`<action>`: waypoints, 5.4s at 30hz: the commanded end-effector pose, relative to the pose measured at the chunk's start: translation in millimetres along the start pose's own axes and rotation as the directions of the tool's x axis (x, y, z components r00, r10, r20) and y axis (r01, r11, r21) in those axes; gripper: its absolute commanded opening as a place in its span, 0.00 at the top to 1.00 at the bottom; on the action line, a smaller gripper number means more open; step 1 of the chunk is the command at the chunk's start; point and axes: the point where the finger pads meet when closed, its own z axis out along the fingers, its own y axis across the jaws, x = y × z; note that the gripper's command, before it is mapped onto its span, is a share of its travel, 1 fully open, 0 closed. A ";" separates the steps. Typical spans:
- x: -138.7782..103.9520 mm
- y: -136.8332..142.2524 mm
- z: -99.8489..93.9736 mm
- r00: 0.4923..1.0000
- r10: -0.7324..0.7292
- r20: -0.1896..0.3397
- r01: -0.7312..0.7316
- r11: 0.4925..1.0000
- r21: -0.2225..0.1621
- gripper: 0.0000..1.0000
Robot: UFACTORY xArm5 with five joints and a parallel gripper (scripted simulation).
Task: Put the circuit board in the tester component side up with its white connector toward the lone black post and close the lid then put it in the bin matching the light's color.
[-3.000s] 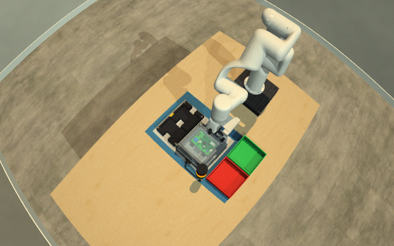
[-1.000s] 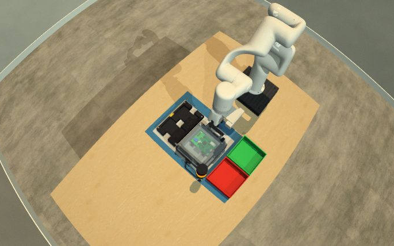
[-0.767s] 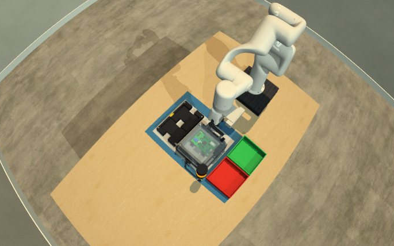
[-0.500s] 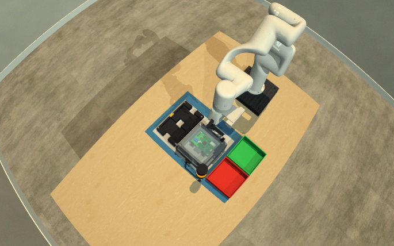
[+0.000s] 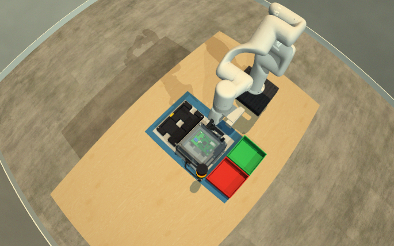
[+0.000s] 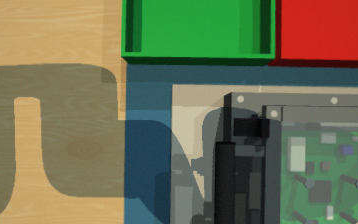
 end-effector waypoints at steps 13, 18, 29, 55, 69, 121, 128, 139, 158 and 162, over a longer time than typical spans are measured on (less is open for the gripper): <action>0.1 1.1 -1.3 1.000 0.000 0.000 0.000 1.000 -0.004 0.00; 0.1 1.1 -1.3 1.000 0.000 0.000 0.000 1.000 -0.004 0.00; 0.1 1.1 -1.3 1.000 0.000 0.000 0.000 1.000 -0.004 0.00; 0.1 1.1 -1.3 1.000 0.000 0.000 0.000 1.000 -0.004 0.00; 0.1 1.1 -1.3 1.000 0.000 0.000 0.000 1.000 -0.004 0.00; 0.1 1.1 -1.3 1.000 0.000 0.000 0.000 1.000 -0.004 0.00; 0.1 1.1 -1.3 1.000 0.000 0.000 0.000 1.000 -0.004 1.00; 0.1 1.1 -1.3 1.000 0.000 0.000 0.000 1.000 -0.004 1.00; 0.1 1.1 -1.3 1.000 0.000 0.000 0.000 1.000 -0.004 1.00; 0.1 1.1 -1.3 1.000 0.000 0.000 0.000 1.000 -0.004 1.00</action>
